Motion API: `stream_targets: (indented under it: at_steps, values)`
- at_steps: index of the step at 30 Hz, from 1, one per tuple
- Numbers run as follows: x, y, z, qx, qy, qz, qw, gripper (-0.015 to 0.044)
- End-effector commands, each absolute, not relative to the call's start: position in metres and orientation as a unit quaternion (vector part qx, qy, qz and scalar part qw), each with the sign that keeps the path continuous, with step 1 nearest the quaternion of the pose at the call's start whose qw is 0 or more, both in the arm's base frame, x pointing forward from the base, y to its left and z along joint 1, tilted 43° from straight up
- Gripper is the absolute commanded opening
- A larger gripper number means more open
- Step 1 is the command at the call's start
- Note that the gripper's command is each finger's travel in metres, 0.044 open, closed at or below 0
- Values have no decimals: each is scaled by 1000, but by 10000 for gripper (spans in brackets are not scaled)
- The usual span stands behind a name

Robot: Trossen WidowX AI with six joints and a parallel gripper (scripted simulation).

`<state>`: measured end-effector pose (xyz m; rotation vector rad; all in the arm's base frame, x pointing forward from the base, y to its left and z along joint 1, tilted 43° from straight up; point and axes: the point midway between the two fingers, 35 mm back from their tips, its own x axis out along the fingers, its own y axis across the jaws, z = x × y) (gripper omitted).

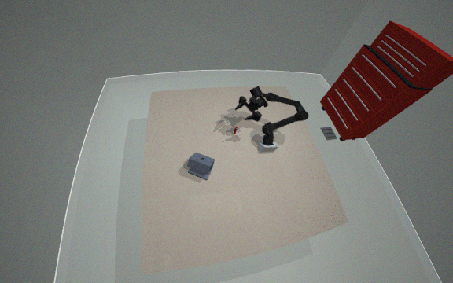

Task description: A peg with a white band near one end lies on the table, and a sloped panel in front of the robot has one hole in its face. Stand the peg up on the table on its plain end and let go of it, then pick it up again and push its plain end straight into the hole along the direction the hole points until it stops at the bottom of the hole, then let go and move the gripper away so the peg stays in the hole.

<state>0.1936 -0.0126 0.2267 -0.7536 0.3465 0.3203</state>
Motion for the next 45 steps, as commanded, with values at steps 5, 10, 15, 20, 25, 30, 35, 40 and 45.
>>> stream_targets:
  at_steps: [5,10,15,20,25,30,35,40,45]
  values:
    - [196,-16,221,-316,225,147,910,440]
    - [198,-21,207,-271,295,143,905,440]
    - [199,-25,193,-233,369,135,890,440]
    - [199,-29,180,-206,441,121,865,440]
    - [196,-34,169,-189,513,99,831,440]
    - [194,-38,160,-186,577,73,792,440]
    - [194,-42,155,-195,632,43,749,440]
    - [194,-46,152,-217,677,7,703,440]
    - [195,-52,153,-252,714,-34,652,440]
